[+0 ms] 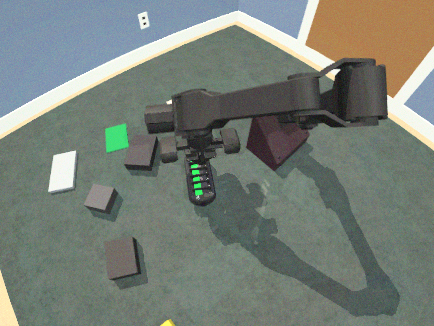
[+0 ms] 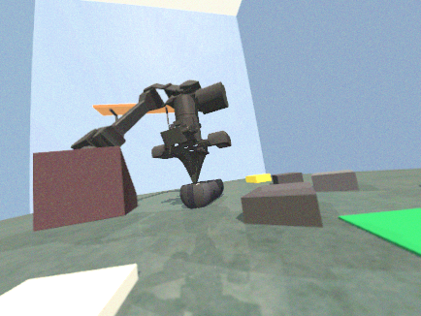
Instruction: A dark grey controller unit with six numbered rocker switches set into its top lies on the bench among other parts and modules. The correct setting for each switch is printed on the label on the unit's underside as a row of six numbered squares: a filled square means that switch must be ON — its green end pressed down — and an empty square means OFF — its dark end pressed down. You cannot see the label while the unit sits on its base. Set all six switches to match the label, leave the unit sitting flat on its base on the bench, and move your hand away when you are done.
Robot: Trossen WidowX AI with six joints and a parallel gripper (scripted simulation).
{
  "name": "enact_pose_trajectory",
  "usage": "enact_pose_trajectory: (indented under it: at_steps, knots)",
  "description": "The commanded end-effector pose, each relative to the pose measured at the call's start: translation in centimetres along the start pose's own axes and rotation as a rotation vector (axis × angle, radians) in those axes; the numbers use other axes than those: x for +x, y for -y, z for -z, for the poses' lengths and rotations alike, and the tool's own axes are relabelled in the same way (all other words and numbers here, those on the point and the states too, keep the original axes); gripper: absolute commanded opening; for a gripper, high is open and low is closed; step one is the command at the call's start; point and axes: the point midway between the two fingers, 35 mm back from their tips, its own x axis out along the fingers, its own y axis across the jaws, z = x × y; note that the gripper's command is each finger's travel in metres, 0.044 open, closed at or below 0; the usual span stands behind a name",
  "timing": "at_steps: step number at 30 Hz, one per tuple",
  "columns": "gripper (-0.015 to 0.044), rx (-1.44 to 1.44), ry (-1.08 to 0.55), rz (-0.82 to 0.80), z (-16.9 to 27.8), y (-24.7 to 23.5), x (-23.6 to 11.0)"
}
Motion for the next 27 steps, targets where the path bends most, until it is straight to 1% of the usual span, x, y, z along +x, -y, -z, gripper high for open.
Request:
enact_pose_trajectory:
  at_steps: [1,5,14,16,19,25,27]
  knots:
    - [0.0000,0.006,-0.003,0.003,0.0,0.1,0.5]
    - [0.0000,0.006,-0.004,0.004,0.0,0.1,1.1]
    - [0.0000,0.006,-0.004,0.004,0.0,0.1,1.1]
    - [0.0000,0.004,-0.001,0.003,0.0,0.0,0.0]
    - [0.0000,0.006,-0.001,0.003,-0.1,0.1,-3.2]
    - [0.0000,0.006,-0.002,0.003,0.0,0.0,-3.4]
    - [0.0000,0.001,-0.002,0.003,1.0,-1.0,-3.4]
